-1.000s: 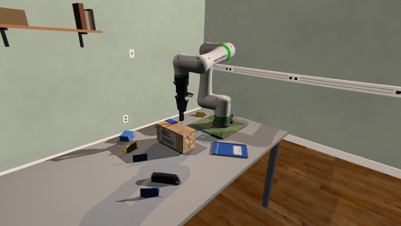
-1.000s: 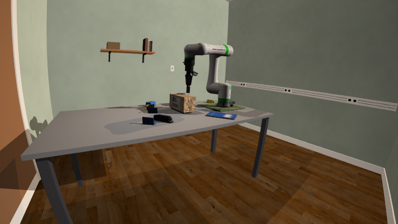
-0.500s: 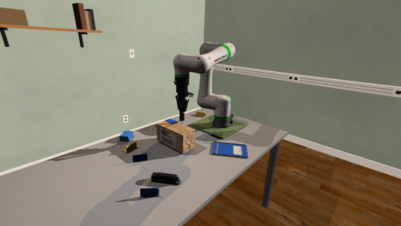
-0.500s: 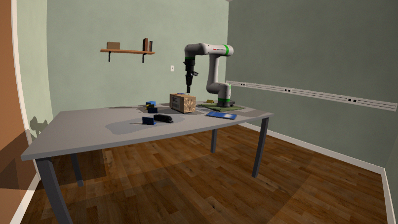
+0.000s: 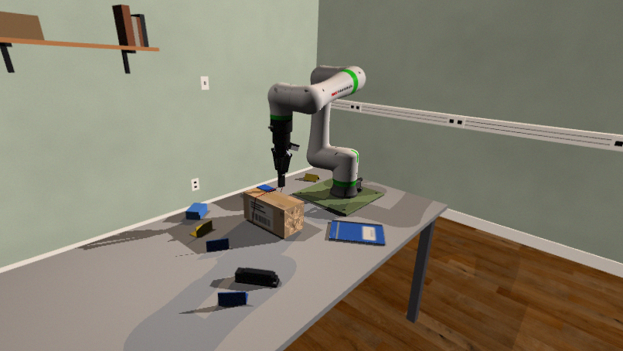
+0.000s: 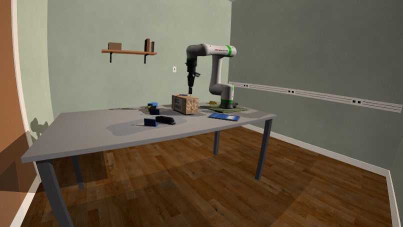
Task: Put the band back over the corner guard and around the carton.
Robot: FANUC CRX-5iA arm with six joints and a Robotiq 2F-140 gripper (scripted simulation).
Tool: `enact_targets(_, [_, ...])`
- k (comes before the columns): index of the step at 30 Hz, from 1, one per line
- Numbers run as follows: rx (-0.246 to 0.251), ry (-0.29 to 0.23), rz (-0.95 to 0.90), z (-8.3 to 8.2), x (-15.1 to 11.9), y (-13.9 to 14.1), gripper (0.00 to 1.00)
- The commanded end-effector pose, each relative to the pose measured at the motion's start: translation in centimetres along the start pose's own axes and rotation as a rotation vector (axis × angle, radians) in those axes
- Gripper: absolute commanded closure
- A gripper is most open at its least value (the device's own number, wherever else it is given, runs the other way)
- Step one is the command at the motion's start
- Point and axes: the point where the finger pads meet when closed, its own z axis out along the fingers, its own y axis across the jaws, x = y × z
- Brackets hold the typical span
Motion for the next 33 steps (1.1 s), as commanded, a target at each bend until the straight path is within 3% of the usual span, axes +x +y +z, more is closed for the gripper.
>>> enact_targets(1, [0.000, -0.002, 0.000, -0.1, -0.1, -0.4, 0.90])
enact_targets(33, [0.000, -0.002, 0.000, -0.1, -1.0, -5.5, 0.90])
